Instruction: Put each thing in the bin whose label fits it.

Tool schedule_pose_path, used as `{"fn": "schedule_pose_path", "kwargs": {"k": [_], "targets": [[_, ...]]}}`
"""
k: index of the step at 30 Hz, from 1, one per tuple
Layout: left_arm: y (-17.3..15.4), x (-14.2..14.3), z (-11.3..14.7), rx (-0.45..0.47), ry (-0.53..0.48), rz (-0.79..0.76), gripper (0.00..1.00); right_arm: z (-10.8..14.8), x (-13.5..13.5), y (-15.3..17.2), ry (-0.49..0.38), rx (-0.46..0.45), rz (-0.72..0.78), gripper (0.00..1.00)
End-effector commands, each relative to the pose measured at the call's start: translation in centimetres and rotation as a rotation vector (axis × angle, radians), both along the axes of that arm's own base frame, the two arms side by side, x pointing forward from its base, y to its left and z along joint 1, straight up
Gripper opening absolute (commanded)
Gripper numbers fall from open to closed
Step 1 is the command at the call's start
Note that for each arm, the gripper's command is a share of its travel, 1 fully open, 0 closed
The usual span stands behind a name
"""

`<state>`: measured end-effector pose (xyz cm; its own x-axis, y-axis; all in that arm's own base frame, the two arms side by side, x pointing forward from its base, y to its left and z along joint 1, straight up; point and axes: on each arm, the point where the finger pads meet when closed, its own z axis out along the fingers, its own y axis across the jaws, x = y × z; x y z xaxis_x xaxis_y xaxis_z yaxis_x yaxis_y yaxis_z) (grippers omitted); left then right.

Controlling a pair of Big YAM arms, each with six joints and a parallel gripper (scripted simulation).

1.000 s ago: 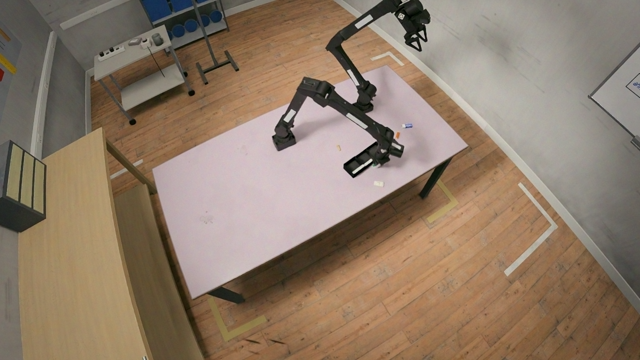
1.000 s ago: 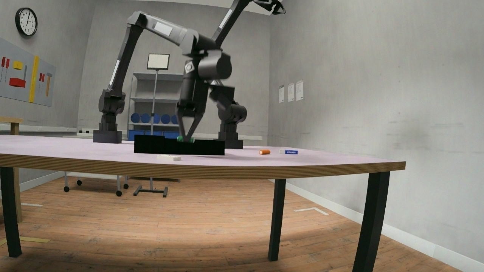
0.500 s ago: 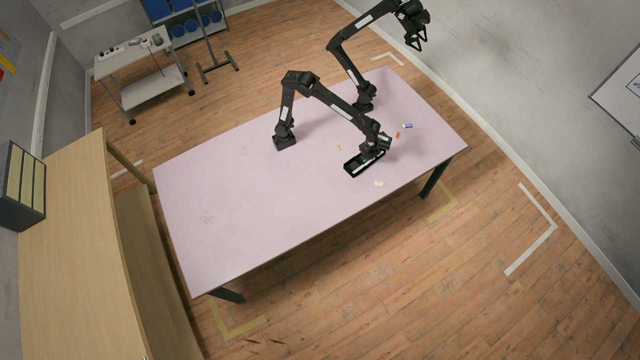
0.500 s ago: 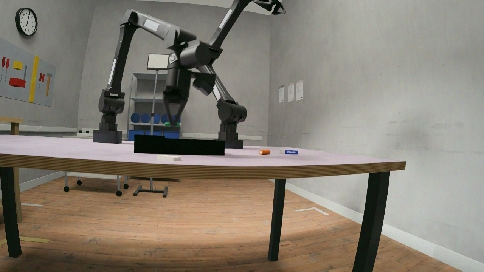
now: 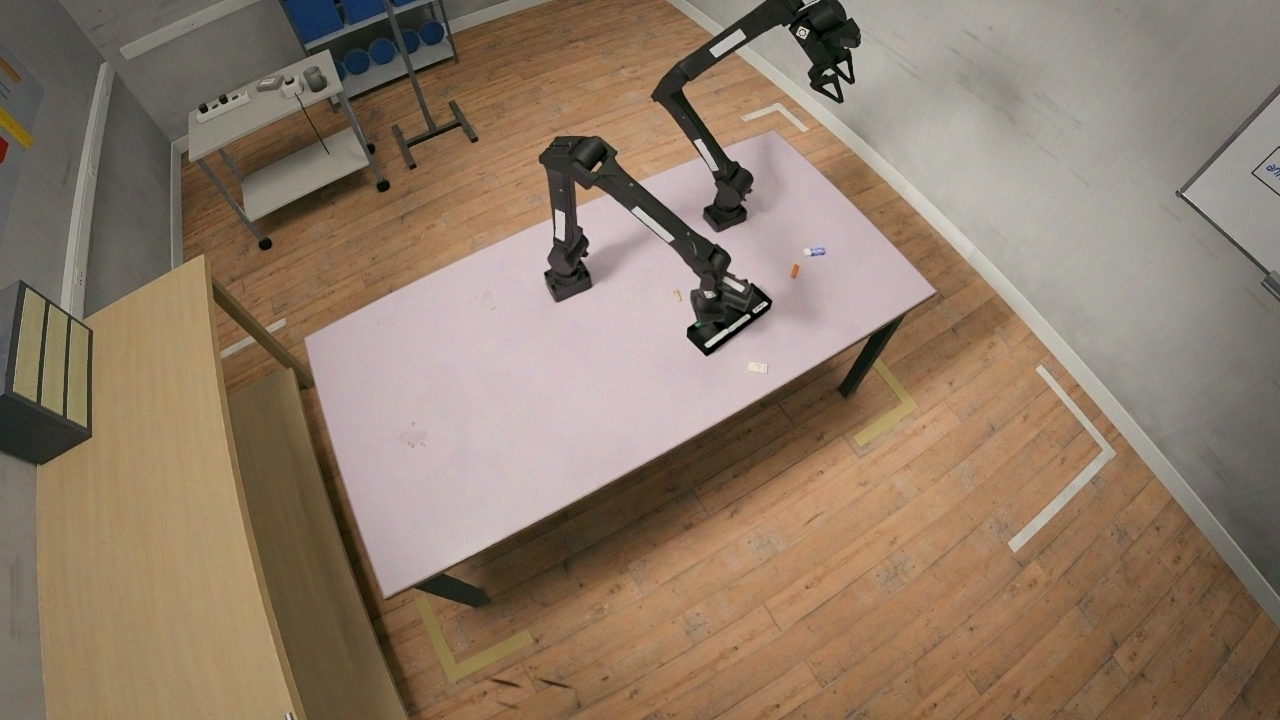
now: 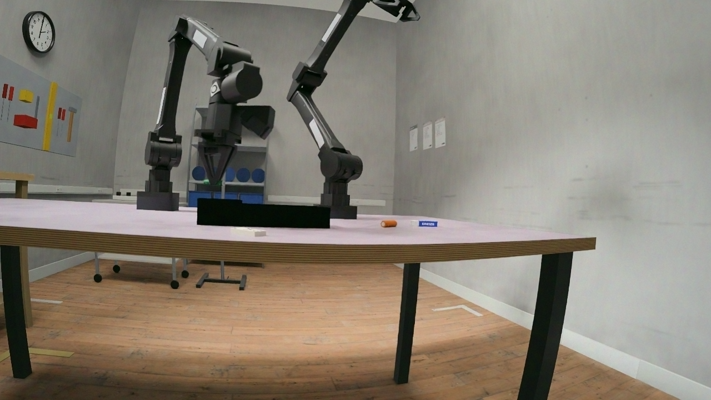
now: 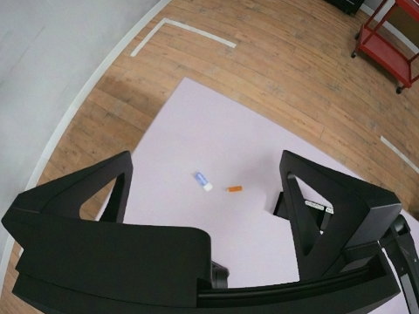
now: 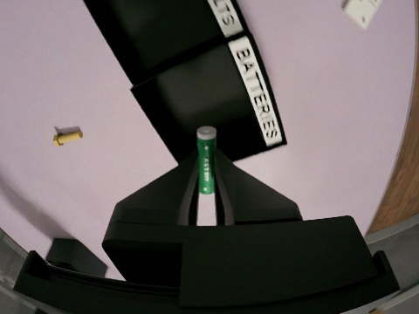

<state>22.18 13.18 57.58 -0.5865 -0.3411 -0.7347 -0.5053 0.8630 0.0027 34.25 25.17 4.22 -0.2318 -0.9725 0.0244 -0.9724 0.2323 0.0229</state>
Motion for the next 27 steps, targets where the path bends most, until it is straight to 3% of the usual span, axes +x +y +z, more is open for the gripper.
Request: {"fn": "schedule_pose_path", "kwargs": {"k": [1,22,27], "targets": [[-1.1,-1.1,2.7,0.029,-0.055,-0.006,1.0,0.5,0.3,0.5,-0.022,0.015,-0.156,0.04],[-1.1,-1.1,2.7,0.029,-0.055,-0.006,1.0,0.4,1.1,-0.1,-0.012,0.008,-0.689,0.04],[-1.1,-1.1,2.7,0.029,-0.055,-0.006,1.0,-0.8,1.0,0.1,-0.015,0.003,-0.804,0.04]]}}
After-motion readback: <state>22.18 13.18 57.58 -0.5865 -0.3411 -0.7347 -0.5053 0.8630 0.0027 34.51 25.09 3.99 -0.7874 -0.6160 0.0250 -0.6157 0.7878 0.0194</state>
